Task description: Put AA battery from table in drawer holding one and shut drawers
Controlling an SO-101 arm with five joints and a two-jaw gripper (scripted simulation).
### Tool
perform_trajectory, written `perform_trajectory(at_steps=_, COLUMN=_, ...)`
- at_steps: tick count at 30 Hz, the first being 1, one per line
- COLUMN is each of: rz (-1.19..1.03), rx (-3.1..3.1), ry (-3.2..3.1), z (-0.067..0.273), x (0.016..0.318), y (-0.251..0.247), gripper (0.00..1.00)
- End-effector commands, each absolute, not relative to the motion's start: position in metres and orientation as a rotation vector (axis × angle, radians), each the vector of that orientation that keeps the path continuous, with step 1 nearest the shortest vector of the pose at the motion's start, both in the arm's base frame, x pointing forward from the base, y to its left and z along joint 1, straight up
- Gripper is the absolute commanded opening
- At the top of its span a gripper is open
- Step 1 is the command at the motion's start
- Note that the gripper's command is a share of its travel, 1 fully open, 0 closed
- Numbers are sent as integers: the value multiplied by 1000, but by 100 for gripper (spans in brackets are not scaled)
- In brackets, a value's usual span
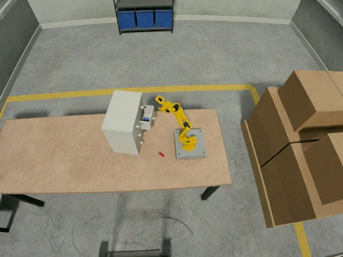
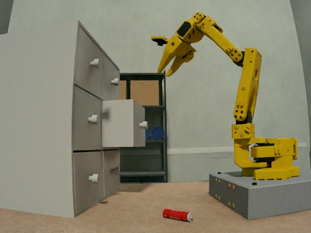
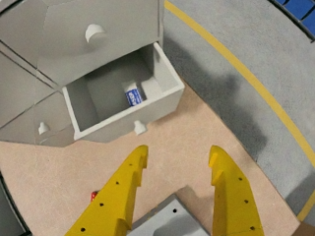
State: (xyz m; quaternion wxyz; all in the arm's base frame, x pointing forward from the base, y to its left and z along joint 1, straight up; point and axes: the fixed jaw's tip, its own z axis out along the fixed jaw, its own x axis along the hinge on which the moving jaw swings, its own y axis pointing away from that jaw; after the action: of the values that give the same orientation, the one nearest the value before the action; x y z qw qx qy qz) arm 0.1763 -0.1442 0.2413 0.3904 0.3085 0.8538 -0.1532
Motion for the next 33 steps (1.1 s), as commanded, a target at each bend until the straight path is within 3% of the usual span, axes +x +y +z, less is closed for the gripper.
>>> perform_trajectory(at_steps=1, rz=-377, rx=783, ry=2180, z=240, x=178, y=-143, gripper=21)
perform_trajectory(at_steps=25, rz=-377, rx=783, ry=2180, z=240, x=178, y=-143, gripper=21)
perform_trajectory(at_steps=33, rz=-359, rx=802, ry=2238, z=220, x=169, y=-136, gripper=21)
